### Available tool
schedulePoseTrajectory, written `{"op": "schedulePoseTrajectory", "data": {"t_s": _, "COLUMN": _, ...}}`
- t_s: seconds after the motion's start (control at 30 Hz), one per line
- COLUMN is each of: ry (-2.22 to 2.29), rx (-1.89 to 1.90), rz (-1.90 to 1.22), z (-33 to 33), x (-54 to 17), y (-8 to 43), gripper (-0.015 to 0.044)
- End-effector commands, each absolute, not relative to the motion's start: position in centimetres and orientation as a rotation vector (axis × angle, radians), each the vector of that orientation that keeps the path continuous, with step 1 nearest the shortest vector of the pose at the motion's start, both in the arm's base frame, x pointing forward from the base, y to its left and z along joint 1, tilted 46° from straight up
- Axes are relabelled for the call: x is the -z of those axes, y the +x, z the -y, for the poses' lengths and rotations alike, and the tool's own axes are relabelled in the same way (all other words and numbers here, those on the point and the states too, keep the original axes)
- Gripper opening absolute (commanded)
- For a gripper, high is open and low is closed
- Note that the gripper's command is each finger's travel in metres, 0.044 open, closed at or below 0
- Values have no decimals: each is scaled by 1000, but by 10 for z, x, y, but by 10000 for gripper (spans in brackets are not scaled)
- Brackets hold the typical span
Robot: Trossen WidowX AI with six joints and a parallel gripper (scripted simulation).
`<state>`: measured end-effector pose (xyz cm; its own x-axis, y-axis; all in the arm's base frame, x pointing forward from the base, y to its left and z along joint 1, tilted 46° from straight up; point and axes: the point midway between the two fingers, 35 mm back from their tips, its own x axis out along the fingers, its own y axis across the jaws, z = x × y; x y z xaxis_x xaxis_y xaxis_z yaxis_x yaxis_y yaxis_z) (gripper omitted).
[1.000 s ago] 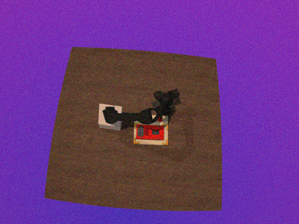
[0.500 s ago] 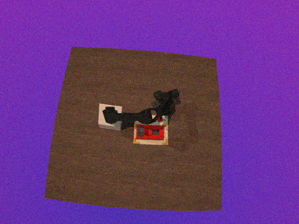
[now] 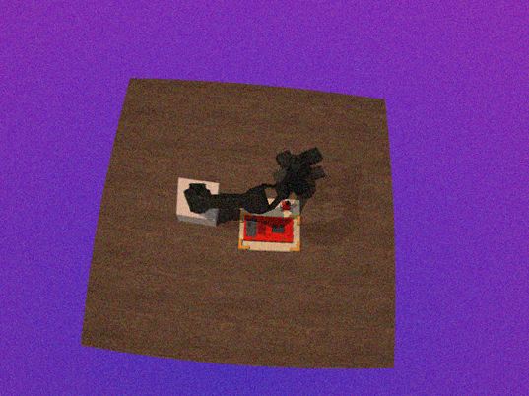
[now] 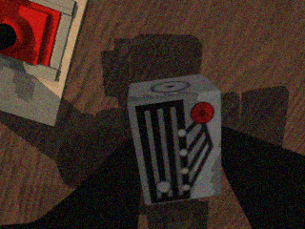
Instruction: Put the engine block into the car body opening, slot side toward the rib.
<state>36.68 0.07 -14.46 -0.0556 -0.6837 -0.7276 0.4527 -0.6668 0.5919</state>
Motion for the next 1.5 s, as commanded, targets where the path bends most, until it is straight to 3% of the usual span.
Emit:
{"op": "schedulePoseTrajectory", "data": {"t_s": 0.0, "ry": 1449, "rx": 1818, "rz": 245, "z": -13, "x": 132, "y": 369, "gripper": 0}}
{"op": "schedulePoseTrajectory", "data": {"t_s": 0.73, "ry": 1476, "rx": 1795, "rz": 163, "z": -52, "x": 90, "y": 368, "gripper": 0}}
{"op": "schedulePoseTrajectory", "data": {"t_s": 1.47, "ry": 1001, "rx": 1645, "rz": -362, "z": -4, "x": 68, "y": 369, "gripper": 0}}
